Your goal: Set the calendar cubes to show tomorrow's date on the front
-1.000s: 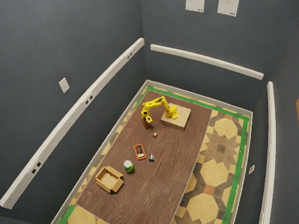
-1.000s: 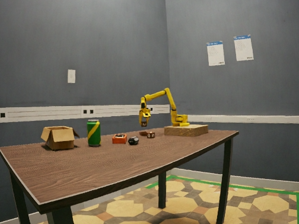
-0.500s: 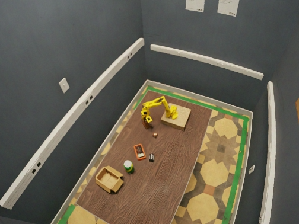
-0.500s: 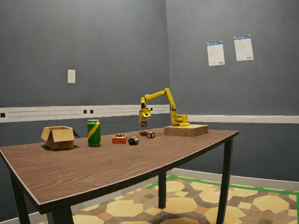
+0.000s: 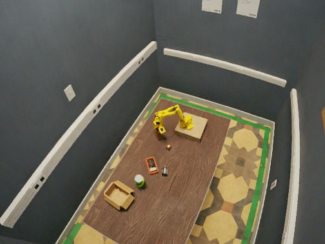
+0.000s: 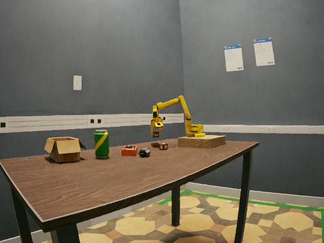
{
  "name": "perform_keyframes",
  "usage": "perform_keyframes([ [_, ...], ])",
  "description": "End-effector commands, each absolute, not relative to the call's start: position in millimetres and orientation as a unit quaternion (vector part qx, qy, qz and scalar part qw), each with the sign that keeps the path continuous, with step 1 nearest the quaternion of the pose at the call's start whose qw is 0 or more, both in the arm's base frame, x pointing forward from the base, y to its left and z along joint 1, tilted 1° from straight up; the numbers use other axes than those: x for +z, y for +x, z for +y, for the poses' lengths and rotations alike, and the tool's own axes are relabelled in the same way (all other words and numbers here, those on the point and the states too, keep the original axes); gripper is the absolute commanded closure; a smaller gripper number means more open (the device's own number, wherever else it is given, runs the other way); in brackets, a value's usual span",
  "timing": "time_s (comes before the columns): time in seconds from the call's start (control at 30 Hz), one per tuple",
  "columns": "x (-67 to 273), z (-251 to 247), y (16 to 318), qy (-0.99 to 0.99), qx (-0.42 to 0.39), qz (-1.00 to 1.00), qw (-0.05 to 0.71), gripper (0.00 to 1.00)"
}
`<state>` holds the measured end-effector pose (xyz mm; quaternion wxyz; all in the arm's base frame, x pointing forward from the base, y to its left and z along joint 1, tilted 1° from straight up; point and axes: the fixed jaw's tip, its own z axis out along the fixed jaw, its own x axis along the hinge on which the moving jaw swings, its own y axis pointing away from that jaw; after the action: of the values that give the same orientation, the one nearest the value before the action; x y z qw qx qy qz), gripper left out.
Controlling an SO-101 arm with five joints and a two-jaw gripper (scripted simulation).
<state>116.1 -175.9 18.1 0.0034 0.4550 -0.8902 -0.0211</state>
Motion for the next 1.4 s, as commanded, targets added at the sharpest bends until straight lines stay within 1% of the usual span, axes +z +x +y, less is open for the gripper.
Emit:
perform_keyframes([
  [0.0,28.5,-179.9,123.5,0.453,0.010,-0.891,-0.001,1.00],
  [0.73,28.4,-177.3,126.8,0.462,0.010,-0.887,-0.002,1.00],
  [0.87,28.3,-169.3,136.1,0.487,0.010,-0.874,-0.002,1.00],
  [1.03,28.1,-148.9,155.8,0.543,0.009,-0.840,-0.002,1.00],
  [1.1,28.1,-148.9,155.8,0.543,0.009,-0.840,-0.002,1.00],
  [1.37,27.4,-93.3,189.7,0.665,0.007,-0.747,-0.003,1.00],
])
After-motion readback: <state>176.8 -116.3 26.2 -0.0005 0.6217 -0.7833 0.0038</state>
